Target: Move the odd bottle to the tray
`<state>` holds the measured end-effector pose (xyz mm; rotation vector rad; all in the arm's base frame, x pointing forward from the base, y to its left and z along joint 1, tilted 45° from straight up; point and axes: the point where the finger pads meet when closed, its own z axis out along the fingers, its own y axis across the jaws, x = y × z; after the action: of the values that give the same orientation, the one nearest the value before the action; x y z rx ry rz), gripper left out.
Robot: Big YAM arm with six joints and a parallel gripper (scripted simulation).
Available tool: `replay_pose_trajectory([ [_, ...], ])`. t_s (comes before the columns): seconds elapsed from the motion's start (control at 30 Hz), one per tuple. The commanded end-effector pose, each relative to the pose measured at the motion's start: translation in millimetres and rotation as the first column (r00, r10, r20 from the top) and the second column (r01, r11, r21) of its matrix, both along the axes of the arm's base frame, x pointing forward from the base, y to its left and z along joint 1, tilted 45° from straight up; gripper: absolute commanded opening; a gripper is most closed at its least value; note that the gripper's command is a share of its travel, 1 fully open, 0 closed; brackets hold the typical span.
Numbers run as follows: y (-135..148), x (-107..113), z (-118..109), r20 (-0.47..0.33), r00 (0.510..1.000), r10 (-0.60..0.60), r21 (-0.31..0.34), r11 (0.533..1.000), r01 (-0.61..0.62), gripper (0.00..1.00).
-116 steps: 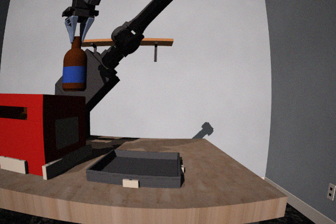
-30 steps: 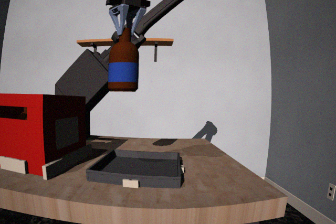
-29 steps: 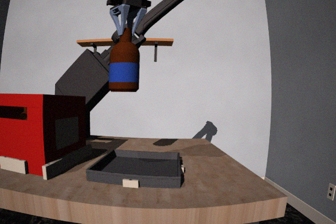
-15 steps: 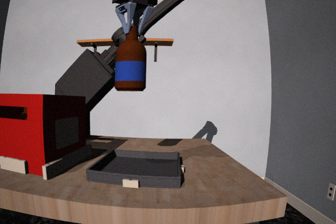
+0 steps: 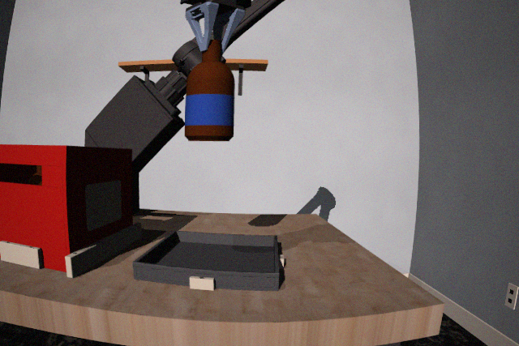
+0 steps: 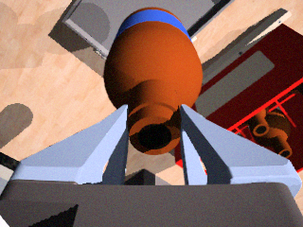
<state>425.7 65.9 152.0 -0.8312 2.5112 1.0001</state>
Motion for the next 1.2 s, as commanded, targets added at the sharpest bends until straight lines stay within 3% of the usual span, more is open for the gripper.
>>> replay_pose_trajectory([
  [0.0,-0.6,13.6,32.6,0.057,0.998,-0.009,-0.007,1.0,0.009,0.0],
  [1.17,3.8,15.5,36.5,0.06,0.998,-0.004,-0.007,1.0,0.005,0.0],
])
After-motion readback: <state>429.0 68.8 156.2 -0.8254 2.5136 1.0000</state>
